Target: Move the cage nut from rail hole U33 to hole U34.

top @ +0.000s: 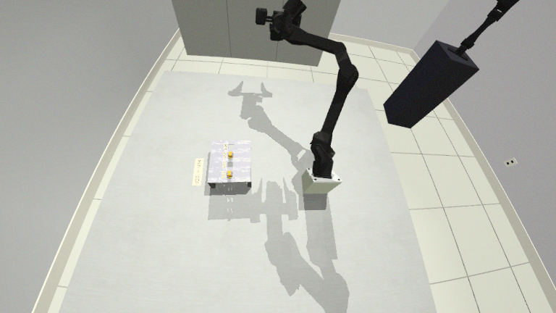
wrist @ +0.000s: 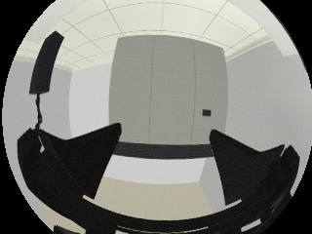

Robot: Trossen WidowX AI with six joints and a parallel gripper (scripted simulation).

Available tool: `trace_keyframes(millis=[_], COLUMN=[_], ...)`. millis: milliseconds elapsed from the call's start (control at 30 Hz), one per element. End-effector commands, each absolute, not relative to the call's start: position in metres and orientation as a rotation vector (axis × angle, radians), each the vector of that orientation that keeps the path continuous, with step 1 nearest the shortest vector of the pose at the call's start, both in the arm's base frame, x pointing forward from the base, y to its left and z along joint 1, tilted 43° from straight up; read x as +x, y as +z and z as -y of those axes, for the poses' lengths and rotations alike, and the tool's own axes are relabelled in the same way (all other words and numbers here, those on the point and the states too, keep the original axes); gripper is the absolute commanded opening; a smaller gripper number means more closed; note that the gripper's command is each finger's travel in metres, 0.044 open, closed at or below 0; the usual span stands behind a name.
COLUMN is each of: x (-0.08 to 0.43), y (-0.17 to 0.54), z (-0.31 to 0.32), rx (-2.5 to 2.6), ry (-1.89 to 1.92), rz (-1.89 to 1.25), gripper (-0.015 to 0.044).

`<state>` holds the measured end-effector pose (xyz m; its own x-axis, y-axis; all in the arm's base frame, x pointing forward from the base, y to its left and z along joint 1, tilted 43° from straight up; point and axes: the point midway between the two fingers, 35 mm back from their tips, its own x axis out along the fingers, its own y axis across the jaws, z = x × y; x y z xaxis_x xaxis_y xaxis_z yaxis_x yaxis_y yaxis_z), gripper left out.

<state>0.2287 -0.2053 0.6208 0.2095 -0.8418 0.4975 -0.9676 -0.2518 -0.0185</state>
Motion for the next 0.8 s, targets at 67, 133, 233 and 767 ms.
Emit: trace_keyframes(millis=[67, 133, 233, 767], x=[0.297, 0.324, 0.359, 0.451], y=[0.572, 0.548, 0.511, 0.285], z=[0.201, 0.196, 0.184, 0.065], rx=[2.239, 2.243, 2.226, 1.736], ry=[0.232, 0.078, -0.133, -0.961], rz=[1.528, 1.436, 1.289, 0.326], gripper=[0.0440, 0.0440, 0.0440, 0.0440])
